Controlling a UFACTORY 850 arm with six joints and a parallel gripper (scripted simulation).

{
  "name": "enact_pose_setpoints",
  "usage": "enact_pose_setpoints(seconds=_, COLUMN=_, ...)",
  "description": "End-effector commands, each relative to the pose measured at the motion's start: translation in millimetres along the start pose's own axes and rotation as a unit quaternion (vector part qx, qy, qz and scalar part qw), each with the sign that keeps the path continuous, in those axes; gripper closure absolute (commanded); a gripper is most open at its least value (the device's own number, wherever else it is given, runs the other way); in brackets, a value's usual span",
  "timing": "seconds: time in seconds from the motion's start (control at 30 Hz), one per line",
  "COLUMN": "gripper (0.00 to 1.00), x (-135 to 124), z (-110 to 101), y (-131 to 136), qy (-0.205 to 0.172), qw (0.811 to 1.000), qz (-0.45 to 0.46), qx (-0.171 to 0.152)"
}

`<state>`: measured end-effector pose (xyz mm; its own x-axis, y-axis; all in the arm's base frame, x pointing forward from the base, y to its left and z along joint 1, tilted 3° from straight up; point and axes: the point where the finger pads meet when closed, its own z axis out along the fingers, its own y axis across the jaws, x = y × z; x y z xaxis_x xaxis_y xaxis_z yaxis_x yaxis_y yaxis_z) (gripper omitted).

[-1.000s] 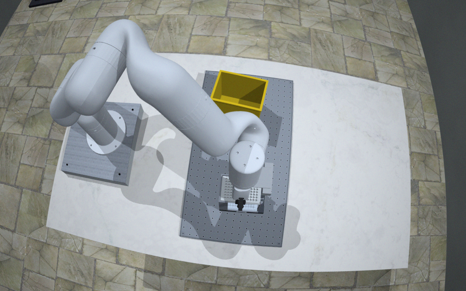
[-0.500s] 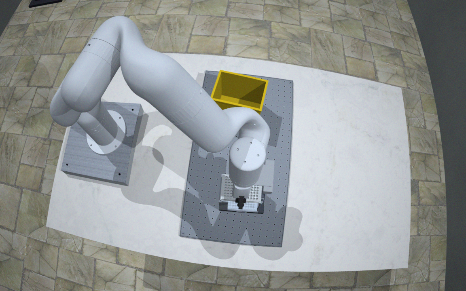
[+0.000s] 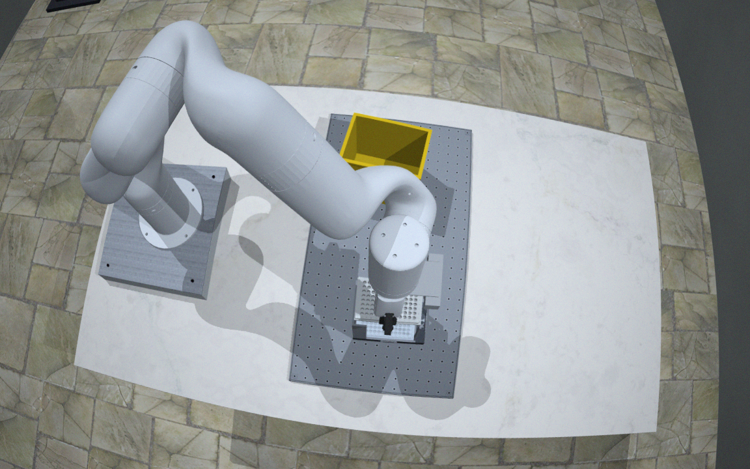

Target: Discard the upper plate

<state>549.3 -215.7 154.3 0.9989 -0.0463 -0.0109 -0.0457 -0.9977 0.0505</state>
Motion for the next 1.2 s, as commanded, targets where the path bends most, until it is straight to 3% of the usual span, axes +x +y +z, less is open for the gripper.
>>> enact_pose_setpoints(seconds=0.0, gripper=1.00, x=1, z=-10, y=0, qy=0.001, qw=1.000, qz=0.000, qx=0.000)
enact_pose_setpoints(seconds=1.17, gripper=1.00, x=1, z=-61, y=0, qy=0.001, qw=1.000, qz=0.000, qx=0.000)
